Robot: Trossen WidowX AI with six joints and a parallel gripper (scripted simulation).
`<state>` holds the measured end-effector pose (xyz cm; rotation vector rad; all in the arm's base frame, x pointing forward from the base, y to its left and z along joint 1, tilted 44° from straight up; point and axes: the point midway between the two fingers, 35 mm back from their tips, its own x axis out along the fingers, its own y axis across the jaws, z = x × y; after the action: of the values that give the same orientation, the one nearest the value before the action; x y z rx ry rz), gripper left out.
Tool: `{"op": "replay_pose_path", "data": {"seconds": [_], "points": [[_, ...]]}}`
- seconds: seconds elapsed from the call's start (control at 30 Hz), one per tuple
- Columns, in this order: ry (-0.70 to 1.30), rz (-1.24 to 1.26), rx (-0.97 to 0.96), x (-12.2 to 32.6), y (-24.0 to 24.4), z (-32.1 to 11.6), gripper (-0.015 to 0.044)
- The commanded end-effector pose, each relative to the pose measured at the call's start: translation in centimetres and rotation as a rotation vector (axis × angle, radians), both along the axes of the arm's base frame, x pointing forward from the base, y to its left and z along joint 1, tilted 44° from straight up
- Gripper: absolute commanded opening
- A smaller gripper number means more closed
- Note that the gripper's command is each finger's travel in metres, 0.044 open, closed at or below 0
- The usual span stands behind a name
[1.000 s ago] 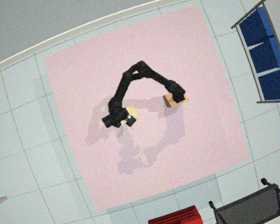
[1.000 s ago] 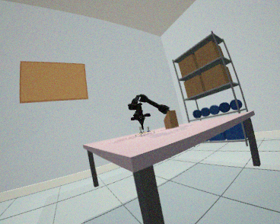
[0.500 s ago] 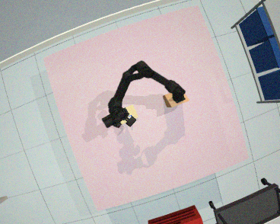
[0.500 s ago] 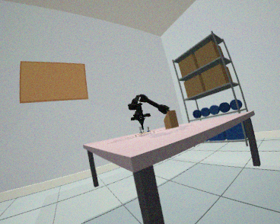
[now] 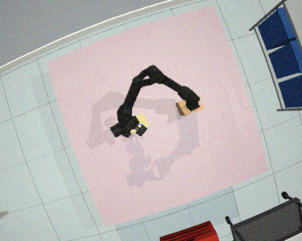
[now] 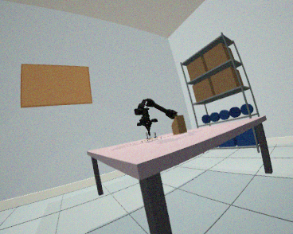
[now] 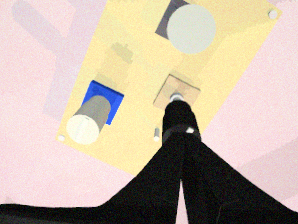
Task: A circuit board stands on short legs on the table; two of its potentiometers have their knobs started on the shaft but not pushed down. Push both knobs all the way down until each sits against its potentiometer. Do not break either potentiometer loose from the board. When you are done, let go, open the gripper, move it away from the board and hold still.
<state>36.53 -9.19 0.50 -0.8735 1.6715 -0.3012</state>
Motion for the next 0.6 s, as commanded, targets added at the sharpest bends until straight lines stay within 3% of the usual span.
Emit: {"op": "replay_pose_path", "data": {"seconds": [0.0, 0.57], "points": [[0.002, -0.006, -0.003, -0.05, -0.70, -0.53, 0.0000], [0.002, -0.006, -0.004, -0.09, -1.13, -0.97, 0.0000]]}}
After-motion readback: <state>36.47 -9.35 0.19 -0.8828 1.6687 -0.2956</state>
